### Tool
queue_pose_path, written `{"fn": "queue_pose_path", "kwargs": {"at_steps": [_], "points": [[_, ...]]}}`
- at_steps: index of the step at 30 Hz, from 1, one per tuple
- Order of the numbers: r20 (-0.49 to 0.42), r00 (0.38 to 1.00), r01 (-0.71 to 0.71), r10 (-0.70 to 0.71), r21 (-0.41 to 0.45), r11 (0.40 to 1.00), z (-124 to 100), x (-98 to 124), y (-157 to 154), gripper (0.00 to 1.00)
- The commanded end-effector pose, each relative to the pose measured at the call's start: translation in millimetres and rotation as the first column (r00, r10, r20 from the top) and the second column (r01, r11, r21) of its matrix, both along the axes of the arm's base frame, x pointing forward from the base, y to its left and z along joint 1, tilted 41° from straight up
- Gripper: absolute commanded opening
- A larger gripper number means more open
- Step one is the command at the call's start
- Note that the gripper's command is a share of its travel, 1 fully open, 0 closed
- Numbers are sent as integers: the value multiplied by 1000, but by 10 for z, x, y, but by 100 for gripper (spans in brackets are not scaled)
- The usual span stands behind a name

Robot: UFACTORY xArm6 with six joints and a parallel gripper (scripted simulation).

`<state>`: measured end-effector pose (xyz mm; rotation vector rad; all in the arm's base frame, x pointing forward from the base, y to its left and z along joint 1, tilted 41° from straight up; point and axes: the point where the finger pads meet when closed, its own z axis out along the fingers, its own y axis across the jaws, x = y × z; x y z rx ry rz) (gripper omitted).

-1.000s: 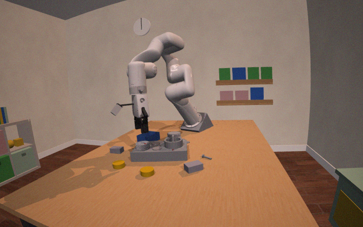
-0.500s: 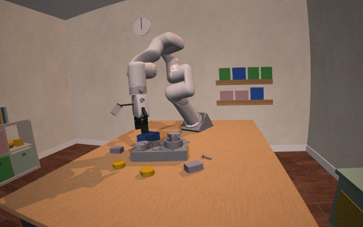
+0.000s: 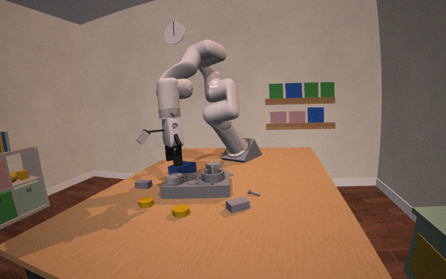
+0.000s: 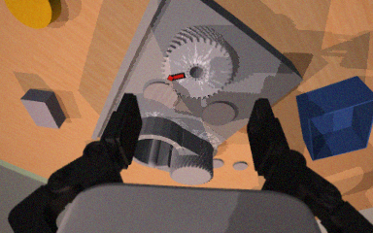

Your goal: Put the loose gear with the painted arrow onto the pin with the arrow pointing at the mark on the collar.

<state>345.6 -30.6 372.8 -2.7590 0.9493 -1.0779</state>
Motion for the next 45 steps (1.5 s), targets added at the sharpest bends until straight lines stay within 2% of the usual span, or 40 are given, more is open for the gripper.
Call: {"fn": "queue_pose_path", "kwargs": {"at_steps": [1, 26, 45], "points": [[3, 1000, 0, 0, 0, 1000, -8, 22, -6, 93], [3, 1000, 0, 0, 0, 1000, -189, 171, -59, 93], [3, 1000, 0, 0, 0, 1000, -213, 191, -67, 93]]}}
